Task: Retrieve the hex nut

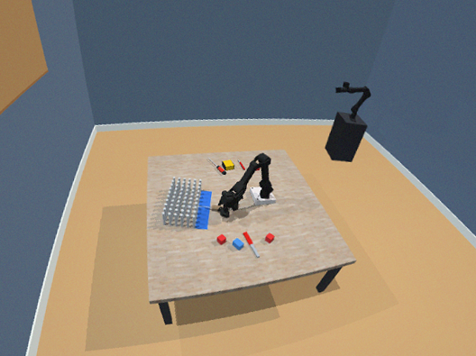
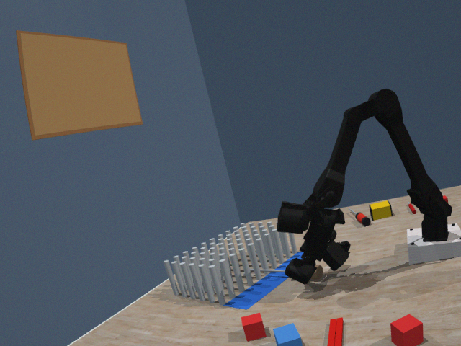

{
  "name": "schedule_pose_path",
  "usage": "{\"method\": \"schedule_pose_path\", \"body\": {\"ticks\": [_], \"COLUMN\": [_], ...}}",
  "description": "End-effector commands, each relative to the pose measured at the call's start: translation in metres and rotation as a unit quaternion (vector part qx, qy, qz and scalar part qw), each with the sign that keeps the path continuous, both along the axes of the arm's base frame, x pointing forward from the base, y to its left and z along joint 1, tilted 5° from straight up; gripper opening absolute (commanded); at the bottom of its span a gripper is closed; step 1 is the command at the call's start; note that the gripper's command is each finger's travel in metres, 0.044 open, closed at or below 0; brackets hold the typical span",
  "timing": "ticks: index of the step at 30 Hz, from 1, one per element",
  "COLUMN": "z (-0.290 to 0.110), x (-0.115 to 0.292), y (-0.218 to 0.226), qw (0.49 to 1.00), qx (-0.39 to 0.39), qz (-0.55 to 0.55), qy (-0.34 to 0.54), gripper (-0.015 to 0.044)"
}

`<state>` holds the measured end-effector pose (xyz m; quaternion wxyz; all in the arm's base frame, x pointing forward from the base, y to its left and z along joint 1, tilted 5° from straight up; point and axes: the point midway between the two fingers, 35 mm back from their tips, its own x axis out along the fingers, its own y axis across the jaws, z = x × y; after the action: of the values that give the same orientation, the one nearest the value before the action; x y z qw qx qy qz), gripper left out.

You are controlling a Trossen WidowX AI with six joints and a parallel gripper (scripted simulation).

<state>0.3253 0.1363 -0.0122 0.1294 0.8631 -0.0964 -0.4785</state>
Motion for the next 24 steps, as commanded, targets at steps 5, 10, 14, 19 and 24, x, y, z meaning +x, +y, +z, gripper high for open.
{"method": "schedule_pose_path", "body": {"ticks": [5, 10, 14, 19, 24], "z": [0.001, 0.001, 0.001, 0.001, 0.001], "x": [-0.008, -0.012, -0.016, -0.02, -0.024], "y": [0.0, 0.001, 0.001, 0.001, 0.001], "qw": [1.0, 1.0, 1.0, 1.0, 1.0], "qx": [-0.001, -0.001, -0.001, -0.001, -0.001], "qz": [0.0, 0.0, 0.0, 0.0, 0.0], "qy": [-0.001, -0.001, -0.001, 0.0, 0.0], "gripper": [0.0, 0.0, 0.0, 0.0, 0.0]}}
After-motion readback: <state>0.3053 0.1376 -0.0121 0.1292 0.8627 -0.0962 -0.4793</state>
